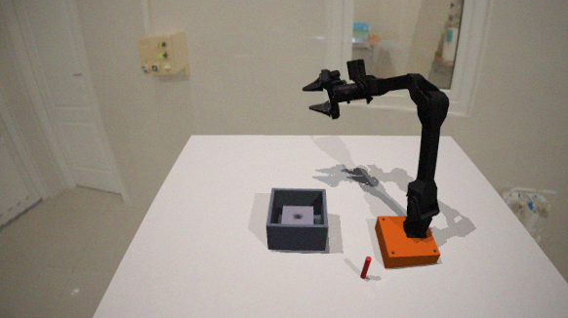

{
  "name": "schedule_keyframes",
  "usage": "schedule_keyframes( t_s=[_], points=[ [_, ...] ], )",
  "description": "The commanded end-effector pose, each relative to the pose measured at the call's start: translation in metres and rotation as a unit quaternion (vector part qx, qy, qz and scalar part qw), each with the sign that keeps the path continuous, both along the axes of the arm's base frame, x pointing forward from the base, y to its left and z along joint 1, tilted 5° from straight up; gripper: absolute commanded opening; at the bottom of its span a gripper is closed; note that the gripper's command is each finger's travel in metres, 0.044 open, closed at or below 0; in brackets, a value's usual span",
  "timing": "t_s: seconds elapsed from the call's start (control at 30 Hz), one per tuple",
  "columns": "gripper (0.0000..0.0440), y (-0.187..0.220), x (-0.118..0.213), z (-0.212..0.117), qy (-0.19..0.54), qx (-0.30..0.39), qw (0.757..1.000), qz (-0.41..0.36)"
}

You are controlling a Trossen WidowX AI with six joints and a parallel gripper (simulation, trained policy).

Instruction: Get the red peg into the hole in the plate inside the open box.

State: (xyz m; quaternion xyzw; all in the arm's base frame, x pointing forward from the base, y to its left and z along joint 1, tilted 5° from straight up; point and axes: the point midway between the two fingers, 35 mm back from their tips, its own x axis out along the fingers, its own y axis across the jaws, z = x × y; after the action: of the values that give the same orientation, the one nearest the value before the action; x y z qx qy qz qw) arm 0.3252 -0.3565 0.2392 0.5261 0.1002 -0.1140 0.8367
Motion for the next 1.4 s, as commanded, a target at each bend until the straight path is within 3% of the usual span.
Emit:
schedule_keyframes(
  t_s=[0.0, 0.3, 0.6, 0.97, 1.37],
  points=[
    [0.0430, 0.027, 0.020, 0.014, 0.011, -0.004, 1.000, 0.011],
    [0.0428, 0.130, 0.064, 0.030, 0.067, 0.022, 0.996, 0.052],
    [0.0435, 0.239, 0.067, 0.019, 0.158, 0.072, 0.981, 0.085],
    [0.0440, 0.348, 0.020, -0.016, 0.305, 0.119, 0.941, 0.092],
    [0.0440, 0.415, -0.058, -0.057, 0.456, 0.114, 0.880, 0.062]
  ],
)
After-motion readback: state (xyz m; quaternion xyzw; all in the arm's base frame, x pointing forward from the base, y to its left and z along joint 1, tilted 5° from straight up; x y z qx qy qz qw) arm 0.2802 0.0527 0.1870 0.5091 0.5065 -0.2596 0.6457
